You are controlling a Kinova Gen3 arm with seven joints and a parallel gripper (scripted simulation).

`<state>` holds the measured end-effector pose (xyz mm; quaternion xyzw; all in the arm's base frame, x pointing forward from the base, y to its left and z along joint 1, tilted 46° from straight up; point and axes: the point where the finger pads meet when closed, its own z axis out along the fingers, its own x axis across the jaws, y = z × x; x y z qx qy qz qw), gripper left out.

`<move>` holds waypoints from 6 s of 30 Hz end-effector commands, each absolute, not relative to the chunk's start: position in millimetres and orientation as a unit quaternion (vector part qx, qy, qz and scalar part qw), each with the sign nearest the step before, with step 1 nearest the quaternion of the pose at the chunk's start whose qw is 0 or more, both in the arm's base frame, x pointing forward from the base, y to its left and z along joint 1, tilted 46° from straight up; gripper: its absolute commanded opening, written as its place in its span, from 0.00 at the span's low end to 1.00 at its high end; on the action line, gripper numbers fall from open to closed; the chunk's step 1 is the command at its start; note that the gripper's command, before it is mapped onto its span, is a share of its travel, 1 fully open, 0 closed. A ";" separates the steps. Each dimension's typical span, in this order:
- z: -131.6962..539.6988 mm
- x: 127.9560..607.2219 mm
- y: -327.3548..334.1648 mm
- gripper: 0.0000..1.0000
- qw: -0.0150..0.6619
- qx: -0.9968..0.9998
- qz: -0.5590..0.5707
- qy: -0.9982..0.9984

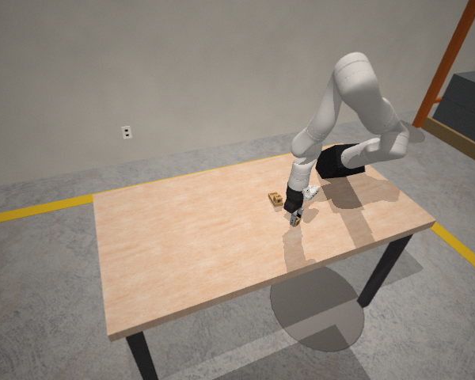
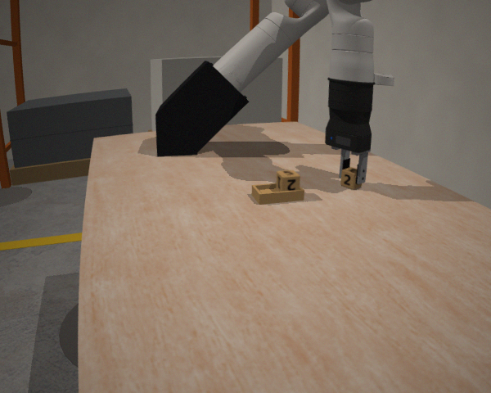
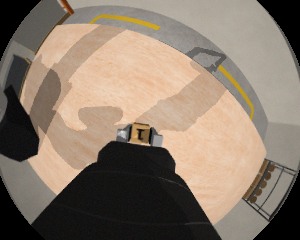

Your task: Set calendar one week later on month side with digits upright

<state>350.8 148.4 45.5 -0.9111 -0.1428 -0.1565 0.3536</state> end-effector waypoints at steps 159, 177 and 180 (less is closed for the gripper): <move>17.9 366.7 112.0 0.57 0.215 -0.698 -0.320 -0.603; 17.9 366.7 112.0 0.57 0.215 -0.698 -0.320 -0.603; 17.9 366.7 112.0 0.57 0.215 -0.698 -0.320 -0.603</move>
